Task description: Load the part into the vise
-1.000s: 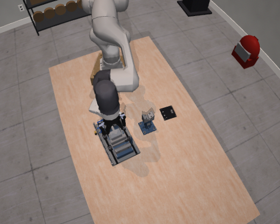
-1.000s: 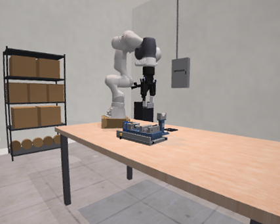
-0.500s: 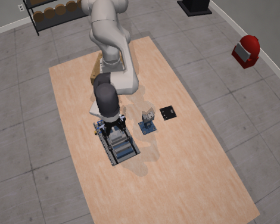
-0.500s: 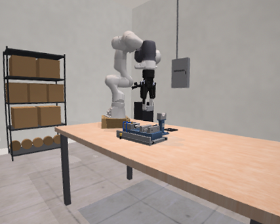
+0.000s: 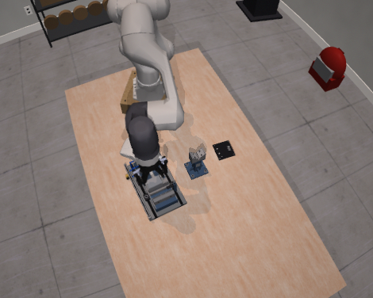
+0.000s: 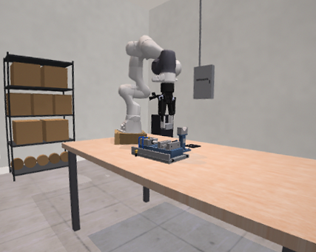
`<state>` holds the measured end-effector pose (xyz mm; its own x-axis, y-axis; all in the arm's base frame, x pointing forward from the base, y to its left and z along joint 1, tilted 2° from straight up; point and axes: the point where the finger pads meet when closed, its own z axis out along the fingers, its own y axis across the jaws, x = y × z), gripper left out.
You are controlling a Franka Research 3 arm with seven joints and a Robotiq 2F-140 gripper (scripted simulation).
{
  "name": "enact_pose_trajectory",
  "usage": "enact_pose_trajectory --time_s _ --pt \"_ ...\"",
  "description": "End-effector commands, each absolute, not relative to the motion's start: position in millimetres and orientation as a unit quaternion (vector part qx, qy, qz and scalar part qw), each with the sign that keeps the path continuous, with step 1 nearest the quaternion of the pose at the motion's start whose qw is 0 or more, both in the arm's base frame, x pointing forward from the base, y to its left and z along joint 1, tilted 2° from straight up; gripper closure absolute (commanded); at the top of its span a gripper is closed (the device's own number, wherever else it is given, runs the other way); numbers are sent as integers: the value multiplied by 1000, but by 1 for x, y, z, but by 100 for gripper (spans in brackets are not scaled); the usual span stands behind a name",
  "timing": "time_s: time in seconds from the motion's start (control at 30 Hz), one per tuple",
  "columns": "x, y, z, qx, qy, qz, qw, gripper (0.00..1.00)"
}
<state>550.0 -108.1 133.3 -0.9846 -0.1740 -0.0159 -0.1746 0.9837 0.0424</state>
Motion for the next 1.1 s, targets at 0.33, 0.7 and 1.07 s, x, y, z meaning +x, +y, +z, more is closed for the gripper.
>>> enact_pose_trajectory --time_s 0.33,0.7,1.07 --pt "554 -109 113 -85 996 19 11 100" --pt "555 -109 98 -85 996 19 11 100" --pt "555 -109 92 -85 996 19 11 100"
